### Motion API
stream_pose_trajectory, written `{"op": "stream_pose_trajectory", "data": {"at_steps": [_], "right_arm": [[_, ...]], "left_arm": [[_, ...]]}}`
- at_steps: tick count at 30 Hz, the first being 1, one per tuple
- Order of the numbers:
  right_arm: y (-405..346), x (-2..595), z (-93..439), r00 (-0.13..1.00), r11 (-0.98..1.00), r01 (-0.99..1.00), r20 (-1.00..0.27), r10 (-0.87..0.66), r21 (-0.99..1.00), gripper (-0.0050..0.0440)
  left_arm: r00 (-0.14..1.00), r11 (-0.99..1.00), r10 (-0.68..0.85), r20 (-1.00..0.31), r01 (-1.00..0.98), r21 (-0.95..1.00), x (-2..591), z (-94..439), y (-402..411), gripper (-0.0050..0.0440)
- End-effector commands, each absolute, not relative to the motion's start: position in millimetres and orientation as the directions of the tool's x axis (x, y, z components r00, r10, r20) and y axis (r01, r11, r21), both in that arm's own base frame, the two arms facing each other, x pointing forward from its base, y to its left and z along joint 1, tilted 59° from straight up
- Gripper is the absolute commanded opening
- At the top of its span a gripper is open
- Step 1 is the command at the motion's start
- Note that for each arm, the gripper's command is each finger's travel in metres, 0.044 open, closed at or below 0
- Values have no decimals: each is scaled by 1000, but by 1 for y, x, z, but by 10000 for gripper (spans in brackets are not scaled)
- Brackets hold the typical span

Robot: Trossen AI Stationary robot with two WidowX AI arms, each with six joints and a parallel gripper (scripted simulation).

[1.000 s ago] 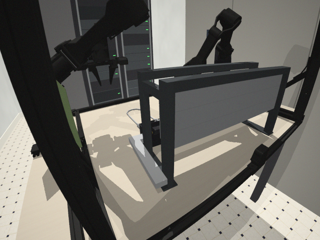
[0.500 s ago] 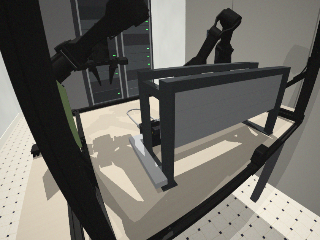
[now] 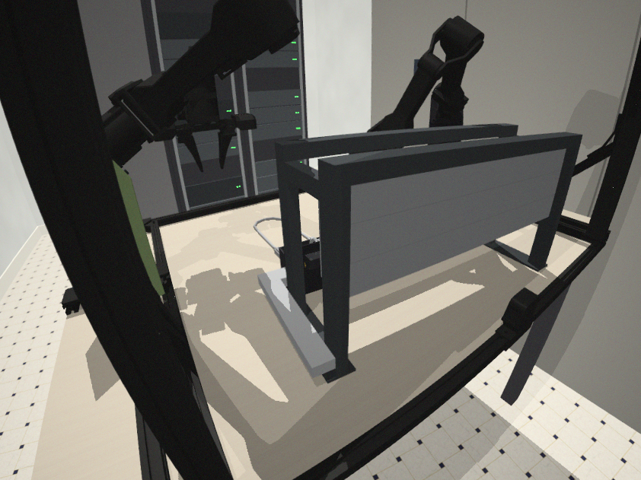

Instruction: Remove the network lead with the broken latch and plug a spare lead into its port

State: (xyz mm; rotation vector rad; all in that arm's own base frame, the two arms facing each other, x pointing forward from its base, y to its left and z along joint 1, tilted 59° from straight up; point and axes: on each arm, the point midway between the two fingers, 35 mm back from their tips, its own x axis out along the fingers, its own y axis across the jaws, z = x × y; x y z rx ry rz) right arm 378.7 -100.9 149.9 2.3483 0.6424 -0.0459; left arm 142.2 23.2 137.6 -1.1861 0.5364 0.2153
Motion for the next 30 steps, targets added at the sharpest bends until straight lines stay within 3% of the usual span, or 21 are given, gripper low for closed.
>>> {"op": "stream_pose_trajectory", "data": {"at_steps": [1,4,5,30], "right_arm": [[-101,379,150,877,-638,460,-203,436,617,54],[-101,379,150,877,-638,460,-203,436,617,54],[-108,328,180,877,-638,460,-203,436,617,54],[-112,302,196,878,-639,458,-204,433,618,54]], "left_arm": [[856,373,-117,-504,-433,-821,142,138,23,176],[856,373,-117,-504,-433,-821,142,138,23,176],[856,373,-117,-504,-433,-821,142,138,23,176],[856,373,-117,-504,-433,-821,142,138,23,176]]}}
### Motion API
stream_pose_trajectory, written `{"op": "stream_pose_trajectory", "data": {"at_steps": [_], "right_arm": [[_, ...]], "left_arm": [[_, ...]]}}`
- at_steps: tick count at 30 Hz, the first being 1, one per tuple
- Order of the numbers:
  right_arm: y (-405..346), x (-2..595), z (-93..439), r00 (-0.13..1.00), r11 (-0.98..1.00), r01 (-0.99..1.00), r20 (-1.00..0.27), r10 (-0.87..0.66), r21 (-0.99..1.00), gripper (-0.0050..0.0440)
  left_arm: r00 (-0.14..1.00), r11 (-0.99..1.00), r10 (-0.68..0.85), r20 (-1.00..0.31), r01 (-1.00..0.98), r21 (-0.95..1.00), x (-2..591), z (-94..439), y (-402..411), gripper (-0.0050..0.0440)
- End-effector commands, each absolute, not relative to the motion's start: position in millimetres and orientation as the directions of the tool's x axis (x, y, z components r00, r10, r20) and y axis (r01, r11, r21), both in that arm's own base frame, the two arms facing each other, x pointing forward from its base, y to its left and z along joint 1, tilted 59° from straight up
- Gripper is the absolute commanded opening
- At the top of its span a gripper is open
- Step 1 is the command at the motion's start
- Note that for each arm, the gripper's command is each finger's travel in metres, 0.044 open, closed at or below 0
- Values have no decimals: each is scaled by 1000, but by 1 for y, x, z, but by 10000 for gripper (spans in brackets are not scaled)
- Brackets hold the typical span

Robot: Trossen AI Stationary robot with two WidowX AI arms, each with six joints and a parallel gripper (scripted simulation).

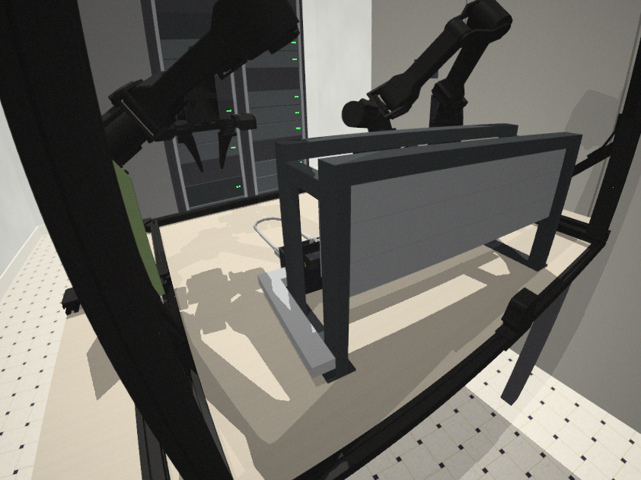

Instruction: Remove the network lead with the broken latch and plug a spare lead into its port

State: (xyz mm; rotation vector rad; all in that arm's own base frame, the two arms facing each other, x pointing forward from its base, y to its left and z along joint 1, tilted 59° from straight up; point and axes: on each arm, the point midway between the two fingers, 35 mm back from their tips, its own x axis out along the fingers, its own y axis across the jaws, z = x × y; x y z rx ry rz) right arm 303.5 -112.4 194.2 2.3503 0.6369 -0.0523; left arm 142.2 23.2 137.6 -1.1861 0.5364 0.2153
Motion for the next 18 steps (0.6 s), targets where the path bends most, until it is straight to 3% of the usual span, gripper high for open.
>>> {"op": "stream_pose_trajectory", "data": {"at_steps": [1,8,9,18], "right_arm": [[-112,302,196,878,-639,458,-204,433,618,54],[-112,302,196,878,-639,458,-204,433,618,54],[-58,312,218,884,-663,451,-199,422,597,54],[-58,312,218,884,-663,451,-199,422,597,54]], "left_arm": [[856,373,-117,-504,-433,-821,142,138,23,176],[856,373,-117,-504,-433,-821,142,138,23,176],[856,373,-117,-504,-433,-821,142,138,23,176],[856,373,-117,-504,-433,-821,142,138,23,176]]}}
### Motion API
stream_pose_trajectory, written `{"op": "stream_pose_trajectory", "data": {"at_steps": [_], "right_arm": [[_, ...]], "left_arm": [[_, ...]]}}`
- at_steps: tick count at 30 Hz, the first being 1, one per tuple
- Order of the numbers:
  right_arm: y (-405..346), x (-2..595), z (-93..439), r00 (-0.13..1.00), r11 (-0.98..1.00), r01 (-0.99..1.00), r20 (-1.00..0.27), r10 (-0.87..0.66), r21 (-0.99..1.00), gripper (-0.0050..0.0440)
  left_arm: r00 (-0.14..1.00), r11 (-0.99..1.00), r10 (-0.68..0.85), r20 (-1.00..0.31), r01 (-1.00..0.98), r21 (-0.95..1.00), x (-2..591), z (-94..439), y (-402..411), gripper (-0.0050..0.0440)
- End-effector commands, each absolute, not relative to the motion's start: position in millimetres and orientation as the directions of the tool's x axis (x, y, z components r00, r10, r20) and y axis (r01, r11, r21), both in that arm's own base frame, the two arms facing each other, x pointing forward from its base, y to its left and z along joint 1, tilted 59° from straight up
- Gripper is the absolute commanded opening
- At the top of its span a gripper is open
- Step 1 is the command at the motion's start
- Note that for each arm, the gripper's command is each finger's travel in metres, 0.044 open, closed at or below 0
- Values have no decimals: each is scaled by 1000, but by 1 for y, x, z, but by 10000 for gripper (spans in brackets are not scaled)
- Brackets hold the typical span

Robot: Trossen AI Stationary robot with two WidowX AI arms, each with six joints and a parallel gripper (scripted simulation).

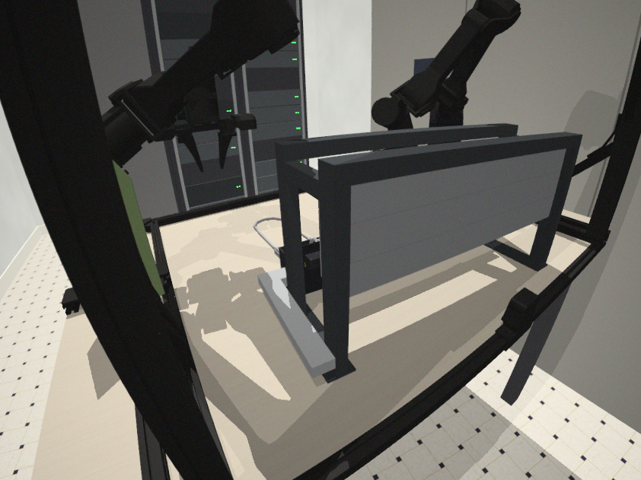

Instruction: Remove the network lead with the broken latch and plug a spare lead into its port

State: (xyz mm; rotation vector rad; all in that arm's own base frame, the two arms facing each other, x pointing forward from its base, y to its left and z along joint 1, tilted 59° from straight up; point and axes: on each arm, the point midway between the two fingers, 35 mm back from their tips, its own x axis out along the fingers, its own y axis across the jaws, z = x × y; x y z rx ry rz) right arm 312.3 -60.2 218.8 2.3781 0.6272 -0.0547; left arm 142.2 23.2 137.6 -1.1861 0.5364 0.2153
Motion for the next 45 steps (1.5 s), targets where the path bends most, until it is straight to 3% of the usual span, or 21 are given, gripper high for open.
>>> {"op": "stream_pose_trajectory", "data": {"at_steps": [1,7,8,45], "right_arm": [[-58,312,218,884,-663,451,-199,422,597,54],[-58,312,218,884,-663,451,-199,422,597,54],[-4,321,241,889,-686,445,-192,415,576,54],[9,322,245,890,-691,443,-191,413,571,54]], "left_arm": [[856,373,-117,-504,-433,-821,142,138,23,176],[856,373,-117,-504,-433,-821,142,138,23,176],[856,373,-117,-504,-433,-821,142,138,23,176],[856,373,-117,-504,-433,-821,142,138,23,176]]}}
